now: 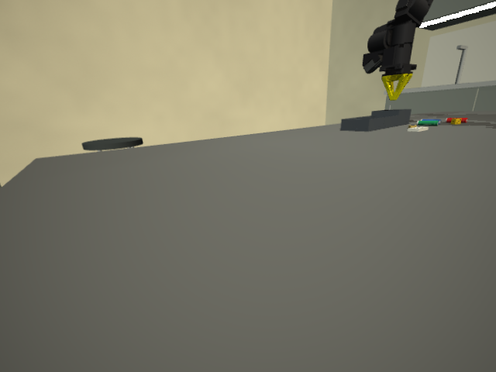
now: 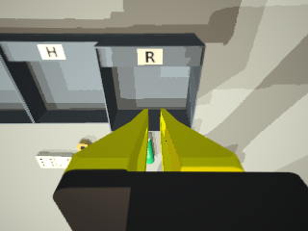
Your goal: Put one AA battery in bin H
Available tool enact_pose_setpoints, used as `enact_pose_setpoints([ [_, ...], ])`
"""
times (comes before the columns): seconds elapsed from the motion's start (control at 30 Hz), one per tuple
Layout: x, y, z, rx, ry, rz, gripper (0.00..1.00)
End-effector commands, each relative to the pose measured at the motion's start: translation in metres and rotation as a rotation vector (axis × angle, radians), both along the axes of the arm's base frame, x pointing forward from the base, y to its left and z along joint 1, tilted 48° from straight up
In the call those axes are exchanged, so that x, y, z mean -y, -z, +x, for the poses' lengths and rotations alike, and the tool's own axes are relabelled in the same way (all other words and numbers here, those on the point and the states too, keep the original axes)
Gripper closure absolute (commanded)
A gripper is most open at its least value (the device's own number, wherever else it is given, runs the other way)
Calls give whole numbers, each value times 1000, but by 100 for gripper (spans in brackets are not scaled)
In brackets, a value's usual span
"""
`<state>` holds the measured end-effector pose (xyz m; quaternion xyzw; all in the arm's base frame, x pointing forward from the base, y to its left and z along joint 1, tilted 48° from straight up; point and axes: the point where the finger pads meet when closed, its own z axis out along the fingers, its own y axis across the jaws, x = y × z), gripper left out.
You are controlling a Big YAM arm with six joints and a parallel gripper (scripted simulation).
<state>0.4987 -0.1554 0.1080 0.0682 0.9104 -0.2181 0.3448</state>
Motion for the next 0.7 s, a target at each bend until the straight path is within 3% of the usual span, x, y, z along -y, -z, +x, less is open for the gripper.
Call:
enact_pose_setpoints([
  [0.0, -12, 1, 0, -1, -16, 5, 91],
  [0.53, -13, -1, 3, 5, -16, 3, 91],
  [0.67, -31, 3, 16, 20, -13, 3, 91],
])
